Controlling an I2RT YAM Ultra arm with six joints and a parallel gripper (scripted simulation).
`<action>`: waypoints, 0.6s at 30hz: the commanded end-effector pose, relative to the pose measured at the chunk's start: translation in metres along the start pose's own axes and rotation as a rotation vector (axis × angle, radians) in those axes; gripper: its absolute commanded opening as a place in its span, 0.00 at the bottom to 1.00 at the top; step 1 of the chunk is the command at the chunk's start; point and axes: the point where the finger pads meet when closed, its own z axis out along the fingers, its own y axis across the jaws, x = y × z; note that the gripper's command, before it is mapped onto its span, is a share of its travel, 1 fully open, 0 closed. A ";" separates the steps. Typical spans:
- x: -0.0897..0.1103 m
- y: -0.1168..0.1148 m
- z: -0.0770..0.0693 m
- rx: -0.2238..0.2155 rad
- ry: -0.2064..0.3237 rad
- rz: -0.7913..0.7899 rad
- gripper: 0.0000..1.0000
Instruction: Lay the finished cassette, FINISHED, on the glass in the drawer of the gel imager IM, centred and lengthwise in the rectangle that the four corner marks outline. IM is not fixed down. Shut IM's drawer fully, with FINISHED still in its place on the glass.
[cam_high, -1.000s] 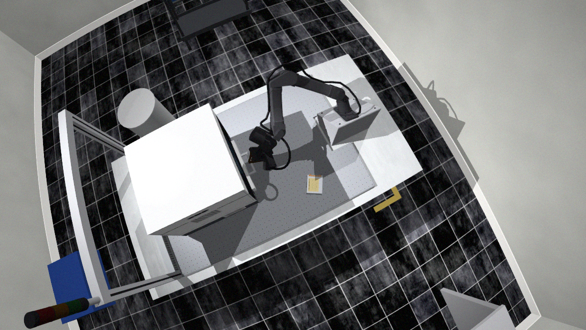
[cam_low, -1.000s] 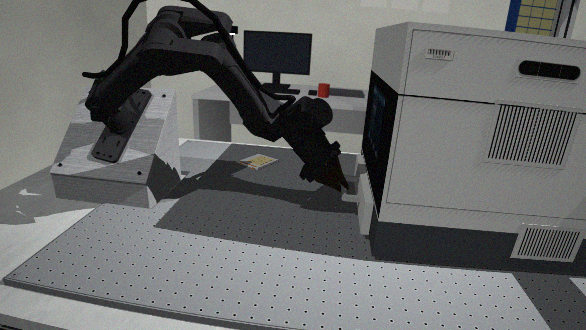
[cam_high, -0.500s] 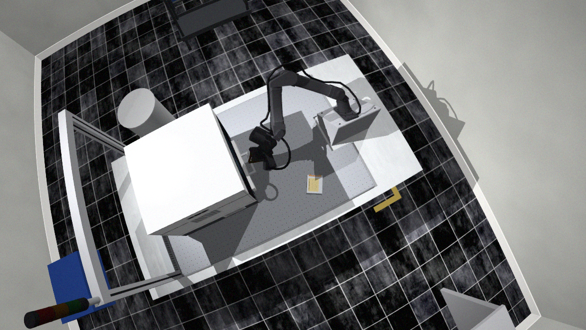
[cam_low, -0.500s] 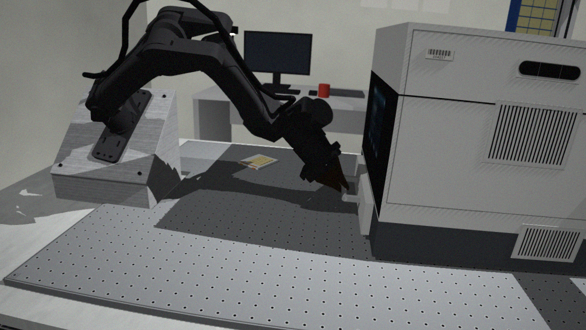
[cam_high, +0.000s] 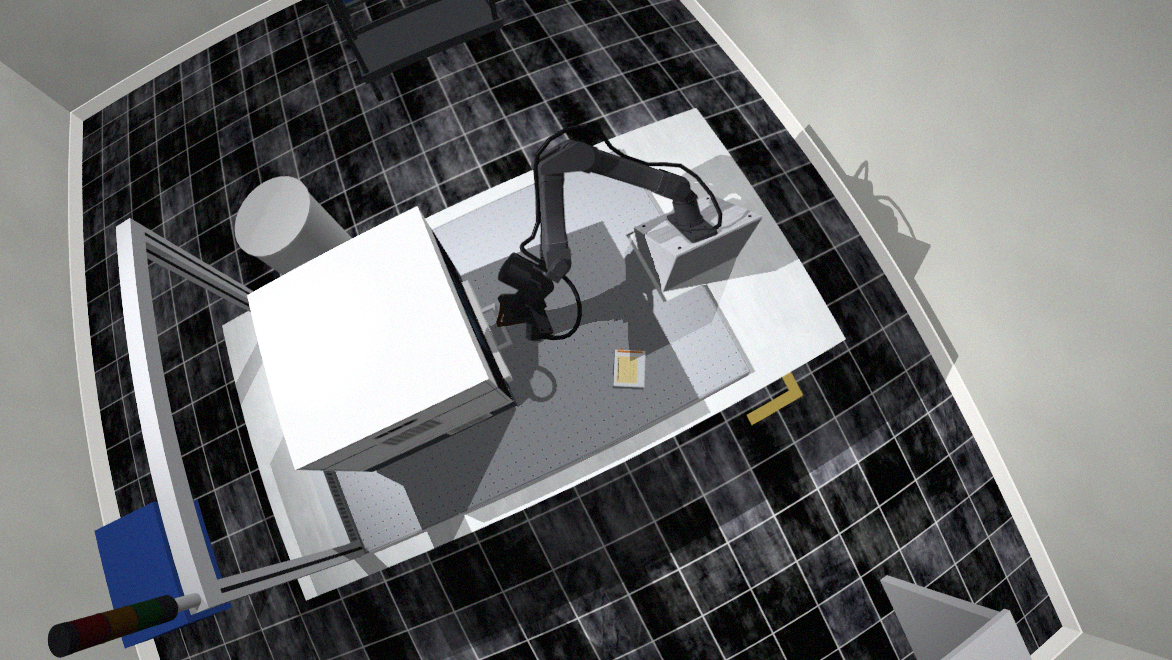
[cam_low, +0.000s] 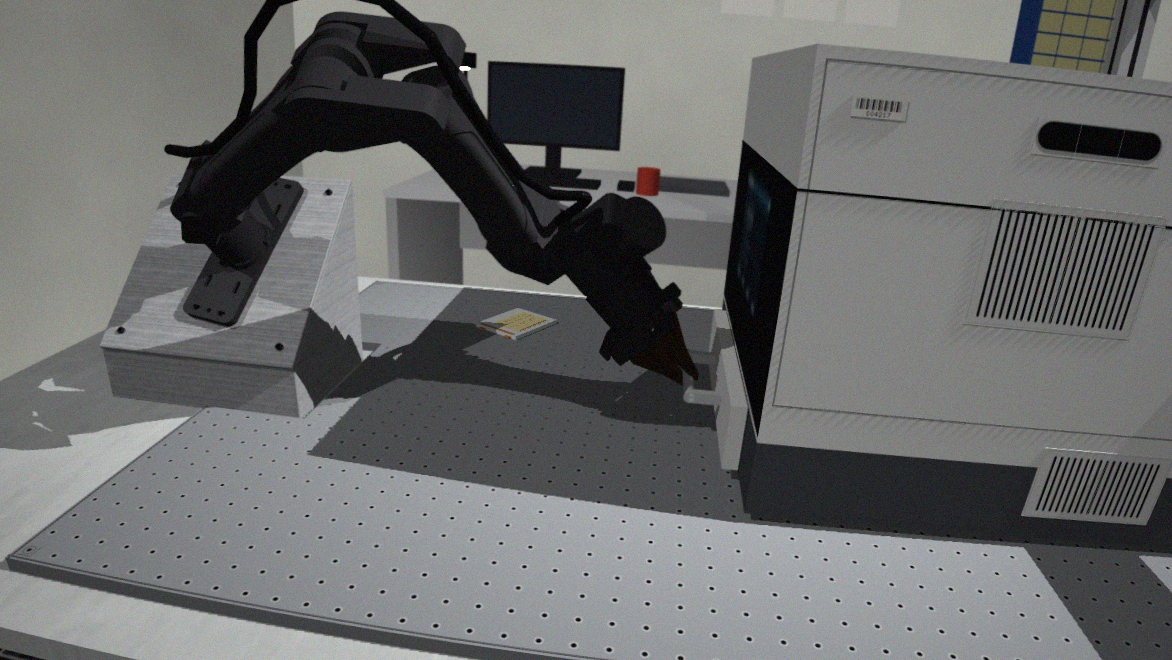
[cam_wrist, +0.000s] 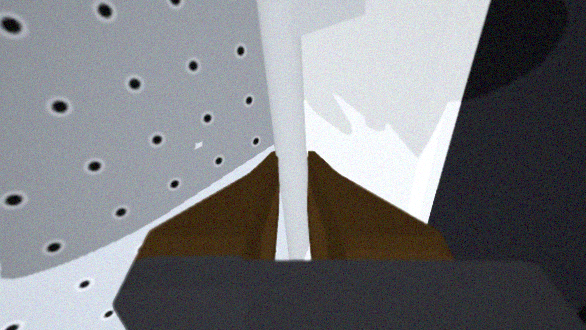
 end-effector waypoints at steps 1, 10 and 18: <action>-0.013 0.009 -0.001 0.008 -0.026 -0.088 0.00; -0.008 0.006 -0.007 0.020 -0.019 -0.081 0.00; -0.006 0.002 -0.012 0.031 -0.014 -0.077 0.00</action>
